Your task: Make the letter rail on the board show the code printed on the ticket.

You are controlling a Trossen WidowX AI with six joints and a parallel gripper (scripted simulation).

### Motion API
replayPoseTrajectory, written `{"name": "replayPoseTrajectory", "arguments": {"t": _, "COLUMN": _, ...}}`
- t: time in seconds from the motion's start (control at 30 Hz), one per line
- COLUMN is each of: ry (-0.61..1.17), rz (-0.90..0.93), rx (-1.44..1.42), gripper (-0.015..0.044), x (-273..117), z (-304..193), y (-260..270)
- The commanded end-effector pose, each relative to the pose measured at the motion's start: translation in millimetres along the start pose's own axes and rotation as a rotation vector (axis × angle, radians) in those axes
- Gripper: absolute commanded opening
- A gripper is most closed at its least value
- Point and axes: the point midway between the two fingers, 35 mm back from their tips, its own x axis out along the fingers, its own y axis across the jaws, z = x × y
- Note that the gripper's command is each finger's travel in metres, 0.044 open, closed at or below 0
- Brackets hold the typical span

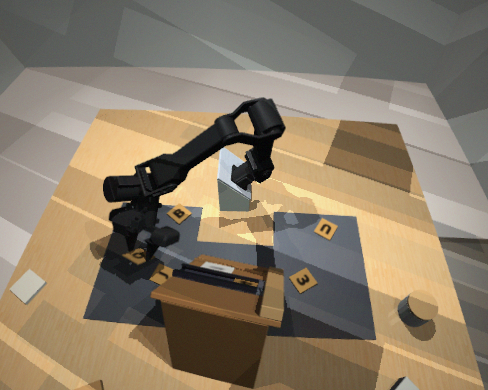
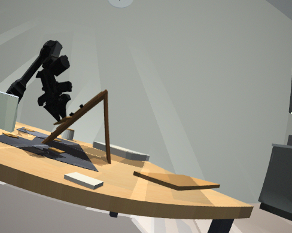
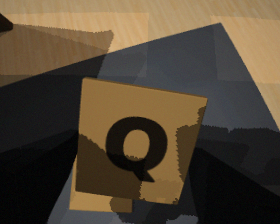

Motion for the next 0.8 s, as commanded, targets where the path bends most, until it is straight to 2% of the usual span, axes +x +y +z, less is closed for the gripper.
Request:
{"name": "replayPoseTrajectory", "arguments": {"t": 0.0, "ry": -0.085, "rz": 0.046, "rx": -0.115, "gripper": 0.0, "x": -8, "z": 17, "y": 15}}
{"name": "replayPoseTrajectory", "arguments": {"t": 0.23, "ry": -0.201, "rz": 0.112, "rx": -0.286, "gripper": 0.0, "x": -21, "z": 38, "y": 38}}
{"name": "replayPoseTrajectory", "arguments": {"t": 0.77, "ry": -0.204, "rz": 0.114, "rx": -0.291, "gripper": 0.0, "x": -22, "z": 38, "y": 39}}
